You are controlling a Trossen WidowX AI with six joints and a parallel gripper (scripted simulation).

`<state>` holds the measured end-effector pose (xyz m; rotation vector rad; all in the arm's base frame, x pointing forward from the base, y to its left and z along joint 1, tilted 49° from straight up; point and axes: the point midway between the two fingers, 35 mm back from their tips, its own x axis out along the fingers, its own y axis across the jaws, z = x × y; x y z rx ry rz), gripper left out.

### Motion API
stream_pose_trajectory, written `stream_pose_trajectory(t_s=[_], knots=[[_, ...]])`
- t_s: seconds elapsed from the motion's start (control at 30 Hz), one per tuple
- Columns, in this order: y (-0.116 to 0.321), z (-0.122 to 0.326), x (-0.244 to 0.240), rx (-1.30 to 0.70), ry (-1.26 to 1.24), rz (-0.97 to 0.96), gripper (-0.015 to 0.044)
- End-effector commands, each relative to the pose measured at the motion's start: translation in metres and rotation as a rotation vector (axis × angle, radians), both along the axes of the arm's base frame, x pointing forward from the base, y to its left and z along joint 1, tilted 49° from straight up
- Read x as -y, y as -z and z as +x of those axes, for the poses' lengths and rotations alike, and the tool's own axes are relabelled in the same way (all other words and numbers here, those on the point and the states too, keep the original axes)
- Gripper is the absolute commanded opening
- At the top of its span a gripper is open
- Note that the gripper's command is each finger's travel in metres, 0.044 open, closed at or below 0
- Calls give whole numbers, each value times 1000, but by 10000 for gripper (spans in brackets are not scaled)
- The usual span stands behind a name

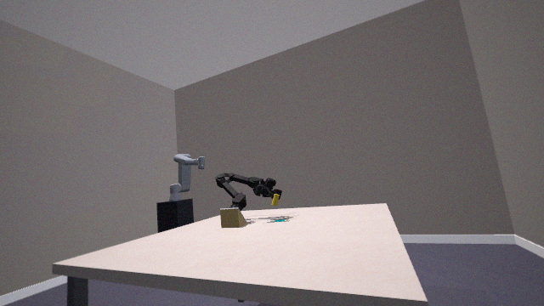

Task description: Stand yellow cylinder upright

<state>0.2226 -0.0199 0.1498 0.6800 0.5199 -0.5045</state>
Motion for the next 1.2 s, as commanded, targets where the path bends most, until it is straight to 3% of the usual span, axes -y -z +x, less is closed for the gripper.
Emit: stream_pose_trajectory(t_s=[0.0, 1.17], knots=[[-2, 0, 0, 36, 19, 6, 105], [-15, -4, 0, 281, 125, 92, 105]])
